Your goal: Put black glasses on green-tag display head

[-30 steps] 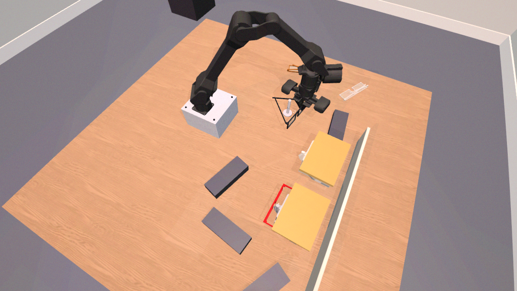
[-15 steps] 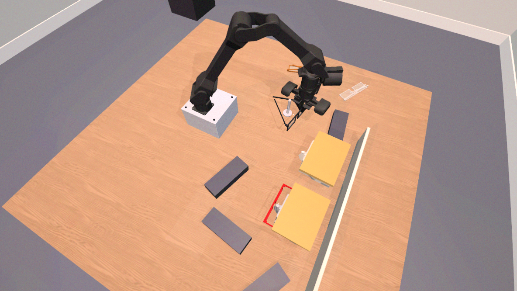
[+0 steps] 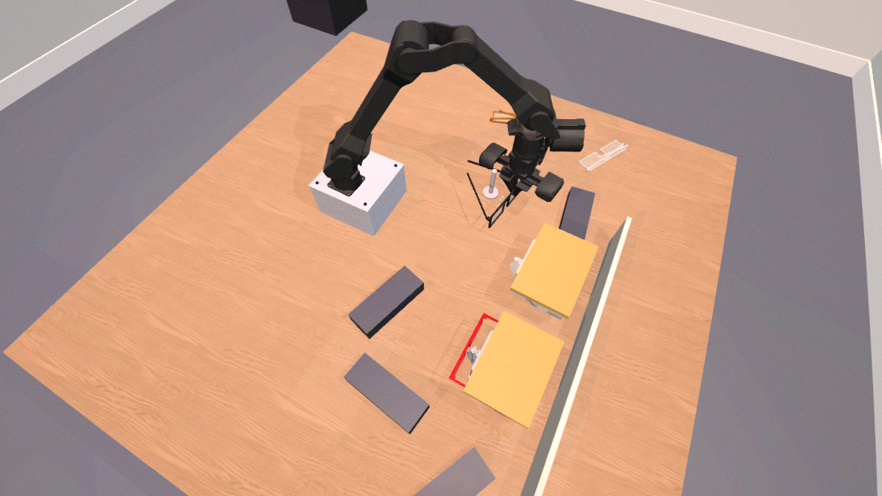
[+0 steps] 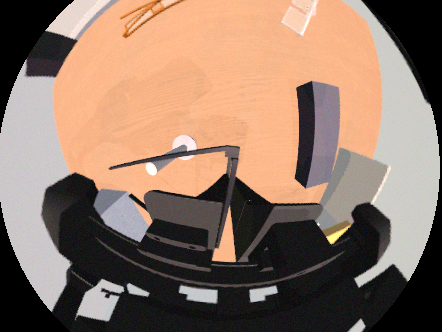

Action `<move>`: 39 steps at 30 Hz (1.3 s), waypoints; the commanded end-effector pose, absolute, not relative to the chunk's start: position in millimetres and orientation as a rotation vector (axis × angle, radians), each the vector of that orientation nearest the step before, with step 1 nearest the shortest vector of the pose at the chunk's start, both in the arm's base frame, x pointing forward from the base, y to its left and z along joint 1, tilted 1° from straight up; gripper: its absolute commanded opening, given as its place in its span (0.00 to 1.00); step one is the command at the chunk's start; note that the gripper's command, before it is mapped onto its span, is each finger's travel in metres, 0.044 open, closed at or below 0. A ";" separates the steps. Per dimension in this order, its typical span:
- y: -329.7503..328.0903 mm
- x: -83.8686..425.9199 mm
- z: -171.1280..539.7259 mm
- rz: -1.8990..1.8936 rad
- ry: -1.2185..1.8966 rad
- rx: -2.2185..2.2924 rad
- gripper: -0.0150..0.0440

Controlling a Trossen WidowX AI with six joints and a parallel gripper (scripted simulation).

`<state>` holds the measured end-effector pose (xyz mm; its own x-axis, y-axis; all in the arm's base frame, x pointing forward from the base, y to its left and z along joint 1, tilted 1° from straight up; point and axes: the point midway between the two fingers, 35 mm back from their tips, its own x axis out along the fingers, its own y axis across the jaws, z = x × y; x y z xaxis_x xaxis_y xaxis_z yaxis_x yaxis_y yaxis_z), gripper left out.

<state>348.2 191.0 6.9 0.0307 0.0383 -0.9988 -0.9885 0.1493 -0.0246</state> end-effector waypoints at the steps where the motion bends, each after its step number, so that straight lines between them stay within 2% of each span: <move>1: 185.5 347.8 6.3 1.098 1.229 -1.086 0.25; 39: 177.6 348.8 6.0 1.098 1.229 -1.086 0.25</move>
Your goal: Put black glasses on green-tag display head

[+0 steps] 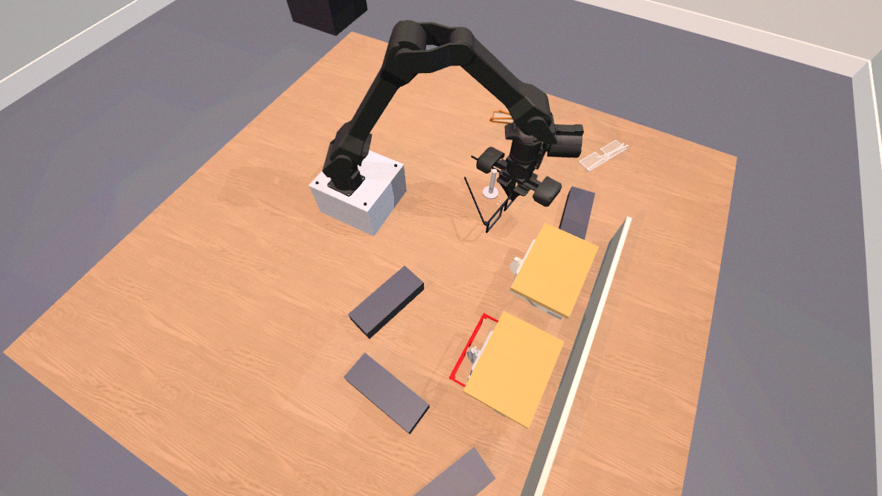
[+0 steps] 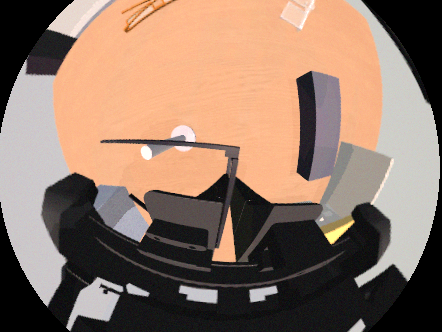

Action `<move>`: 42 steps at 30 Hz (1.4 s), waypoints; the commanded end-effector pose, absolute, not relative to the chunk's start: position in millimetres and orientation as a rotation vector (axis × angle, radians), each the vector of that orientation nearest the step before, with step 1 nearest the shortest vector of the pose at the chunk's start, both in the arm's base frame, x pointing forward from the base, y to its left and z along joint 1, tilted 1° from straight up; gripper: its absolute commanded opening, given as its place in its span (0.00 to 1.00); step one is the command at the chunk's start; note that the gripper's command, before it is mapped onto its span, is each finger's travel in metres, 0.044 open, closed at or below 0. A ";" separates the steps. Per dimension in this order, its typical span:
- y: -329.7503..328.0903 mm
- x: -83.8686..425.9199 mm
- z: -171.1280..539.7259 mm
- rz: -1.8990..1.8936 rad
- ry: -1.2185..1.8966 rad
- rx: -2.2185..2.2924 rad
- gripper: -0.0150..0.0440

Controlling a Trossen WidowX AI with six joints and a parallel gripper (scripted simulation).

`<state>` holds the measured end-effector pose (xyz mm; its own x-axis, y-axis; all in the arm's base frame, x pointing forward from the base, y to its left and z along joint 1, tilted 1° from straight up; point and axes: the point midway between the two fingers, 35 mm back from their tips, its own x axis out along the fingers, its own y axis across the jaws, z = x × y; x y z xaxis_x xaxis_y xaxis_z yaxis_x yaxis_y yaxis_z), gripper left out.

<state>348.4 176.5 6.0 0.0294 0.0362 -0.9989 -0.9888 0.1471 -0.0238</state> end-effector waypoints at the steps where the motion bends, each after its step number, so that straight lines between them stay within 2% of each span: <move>1: 178.3 348.9 6.0 1.098 1.229 -1.086 0.25; 10: 183.9 349.9 9.8 1.098 1.229 -1.086 0.25; 19: 185.8 349.1 61.9 1.098 1.229 -1.086 0.25; 26: 189.1 347.8 66.7 1.114 1.219 -1.102 0.25; 42: 284.6 306.3 69.8 1.456 0.967 -1.450 0.25</move>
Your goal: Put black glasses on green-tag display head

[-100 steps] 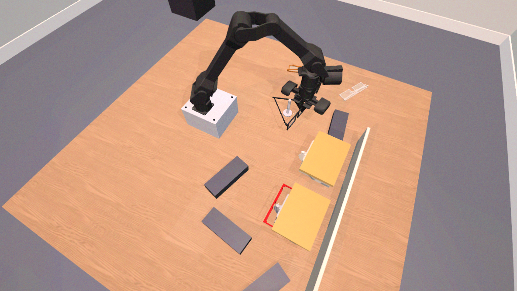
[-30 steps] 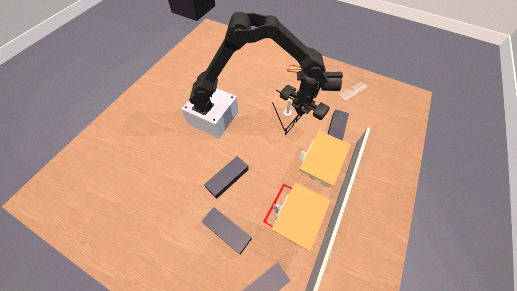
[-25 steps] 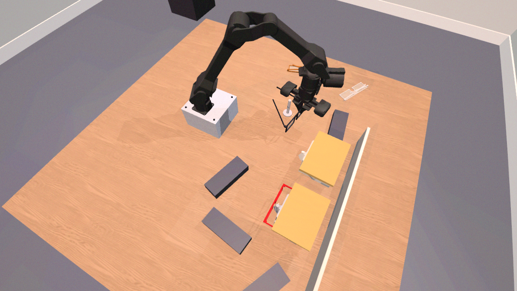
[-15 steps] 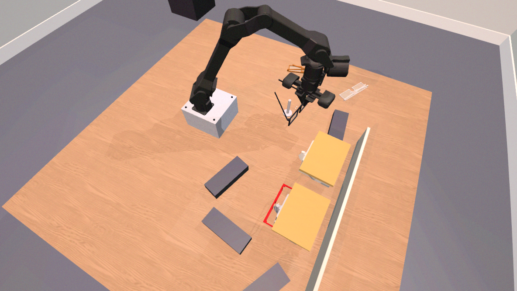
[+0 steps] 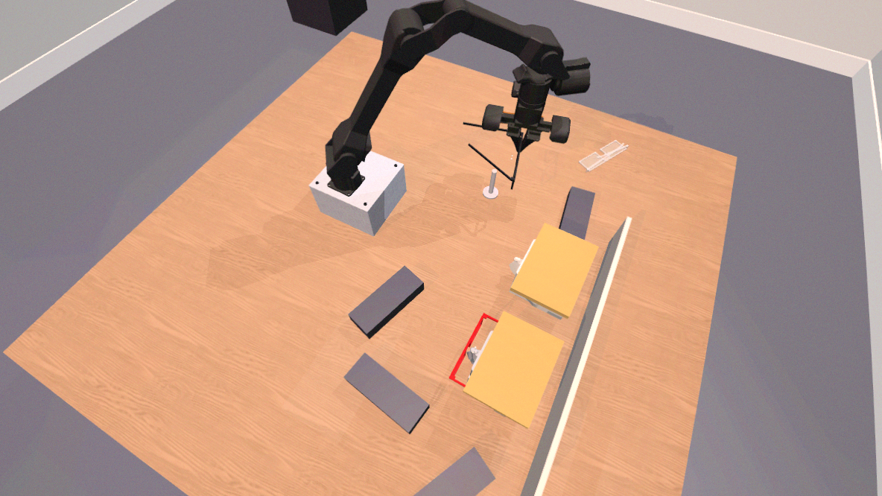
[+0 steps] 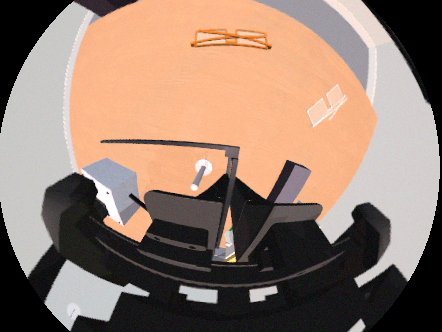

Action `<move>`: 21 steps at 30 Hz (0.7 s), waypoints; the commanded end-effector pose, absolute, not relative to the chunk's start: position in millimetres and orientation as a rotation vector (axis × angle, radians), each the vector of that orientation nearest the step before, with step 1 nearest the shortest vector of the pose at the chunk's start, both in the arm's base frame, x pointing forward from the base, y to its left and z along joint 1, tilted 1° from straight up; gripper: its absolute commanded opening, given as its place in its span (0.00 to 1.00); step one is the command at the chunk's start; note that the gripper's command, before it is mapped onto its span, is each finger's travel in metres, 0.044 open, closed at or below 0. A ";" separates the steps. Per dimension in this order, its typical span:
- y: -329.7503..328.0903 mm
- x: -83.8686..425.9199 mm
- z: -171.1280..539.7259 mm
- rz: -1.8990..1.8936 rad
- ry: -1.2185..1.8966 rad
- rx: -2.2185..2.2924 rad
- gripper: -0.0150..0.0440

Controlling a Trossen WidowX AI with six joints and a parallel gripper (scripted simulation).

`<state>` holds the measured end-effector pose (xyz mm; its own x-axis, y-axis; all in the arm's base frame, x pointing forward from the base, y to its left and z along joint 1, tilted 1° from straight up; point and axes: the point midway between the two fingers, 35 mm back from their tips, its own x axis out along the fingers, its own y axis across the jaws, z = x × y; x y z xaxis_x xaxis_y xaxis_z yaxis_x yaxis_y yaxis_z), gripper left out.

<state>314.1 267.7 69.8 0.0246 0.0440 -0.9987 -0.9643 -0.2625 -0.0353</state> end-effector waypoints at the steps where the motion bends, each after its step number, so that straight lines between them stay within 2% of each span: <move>1: 287.7 304.4 69.9 1.467 0.957 -1.461 0.25; 21: 291.2 305.1 9.8 1.471 0.954 -1.465 0.25</move>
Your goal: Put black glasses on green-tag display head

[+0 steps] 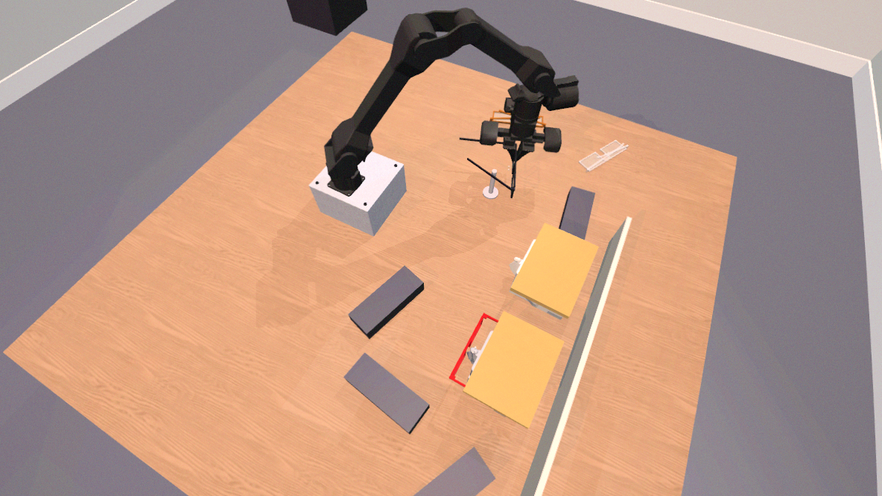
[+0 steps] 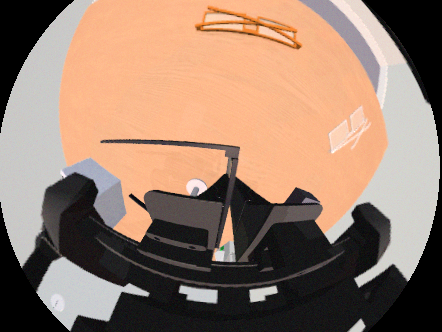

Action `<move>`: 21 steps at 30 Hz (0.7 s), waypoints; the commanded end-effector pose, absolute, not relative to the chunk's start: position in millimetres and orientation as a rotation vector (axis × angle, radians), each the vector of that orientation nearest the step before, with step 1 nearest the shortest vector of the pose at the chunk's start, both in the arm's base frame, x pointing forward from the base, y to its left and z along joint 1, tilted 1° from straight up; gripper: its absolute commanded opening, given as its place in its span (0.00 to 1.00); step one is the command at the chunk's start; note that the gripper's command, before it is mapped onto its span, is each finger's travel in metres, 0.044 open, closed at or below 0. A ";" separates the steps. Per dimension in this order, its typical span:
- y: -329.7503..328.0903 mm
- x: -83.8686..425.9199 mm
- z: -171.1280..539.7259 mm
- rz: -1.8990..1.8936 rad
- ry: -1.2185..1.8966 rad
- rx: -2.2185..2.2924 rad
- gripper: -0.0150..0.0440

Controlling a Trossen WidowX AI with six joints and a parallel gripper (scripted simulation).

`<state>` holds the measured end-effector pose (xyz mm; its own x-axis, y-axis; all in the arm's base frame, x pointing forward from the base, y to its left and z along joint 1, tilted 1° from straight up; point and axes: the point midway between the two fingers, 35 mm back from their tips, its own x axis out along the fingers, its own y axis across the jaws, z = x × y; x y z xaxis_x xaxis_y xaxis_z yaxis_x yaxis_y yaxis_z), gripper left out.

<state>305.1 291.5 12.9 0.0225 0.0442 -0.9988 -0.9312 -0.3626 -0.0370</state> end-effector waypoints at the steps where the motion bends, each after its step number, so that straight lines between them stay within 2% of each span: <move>1: 291.5 305.2 9.8 1.471 0.954 -1.465 0.25; 21: 303.6 308.3 10.7 1.471 0.953 -1.465 0.25</move>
<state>306.2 300.9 10.3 0.0213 0.0429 -0.9989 -0.9284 -0.3697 -0.0357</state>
